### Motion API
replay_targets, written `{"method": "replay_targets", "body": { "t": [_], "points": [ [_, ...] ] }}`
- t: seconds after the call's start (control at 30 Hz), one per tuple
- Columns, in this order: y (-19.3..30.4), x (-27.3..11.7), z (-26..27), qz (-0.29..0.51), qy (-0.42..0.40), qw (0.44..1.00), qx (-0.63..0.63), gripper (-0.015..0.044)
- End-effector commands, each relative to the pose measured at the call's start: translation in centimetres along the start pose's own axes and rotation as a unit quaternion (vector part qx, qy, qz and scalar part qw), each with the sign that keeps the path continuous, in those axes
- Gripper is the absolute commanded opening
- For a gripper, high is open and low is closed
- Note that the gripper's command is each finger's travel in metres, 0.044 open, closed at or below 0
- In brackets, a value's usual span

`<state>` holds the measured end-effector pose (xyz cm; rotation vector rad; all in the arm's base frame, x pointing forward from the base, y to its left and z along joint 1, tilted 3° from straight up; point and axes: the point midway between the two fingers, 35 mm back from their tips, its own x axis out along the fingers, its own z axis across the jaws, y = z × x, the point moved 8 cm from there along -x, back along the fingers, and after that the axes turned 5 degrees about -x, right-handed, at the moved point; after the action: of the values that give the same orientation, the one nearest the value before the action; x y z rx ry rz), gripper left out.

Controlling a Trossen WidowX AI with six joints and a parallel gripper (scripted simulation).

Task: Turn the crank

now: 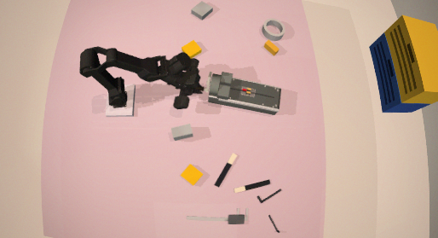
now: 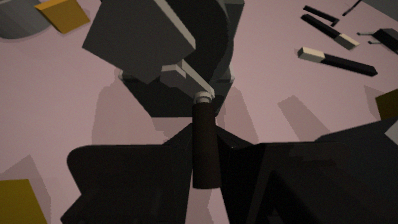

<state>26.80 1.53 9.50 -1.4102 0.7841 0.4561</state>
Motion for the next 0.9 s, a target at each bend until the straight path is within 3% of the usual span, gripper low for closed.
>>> {"method": "replay_targets", "body": {
  "t": [0.0,0.87],
  "points": [
    [0.3,0.4,0.7,0.004,-0.005,1.000,-0.001,0.0000],
    [0.3,0.5,2.5,0.004,-0.005,1.000,-0.001,0.0000]
  ]
}}
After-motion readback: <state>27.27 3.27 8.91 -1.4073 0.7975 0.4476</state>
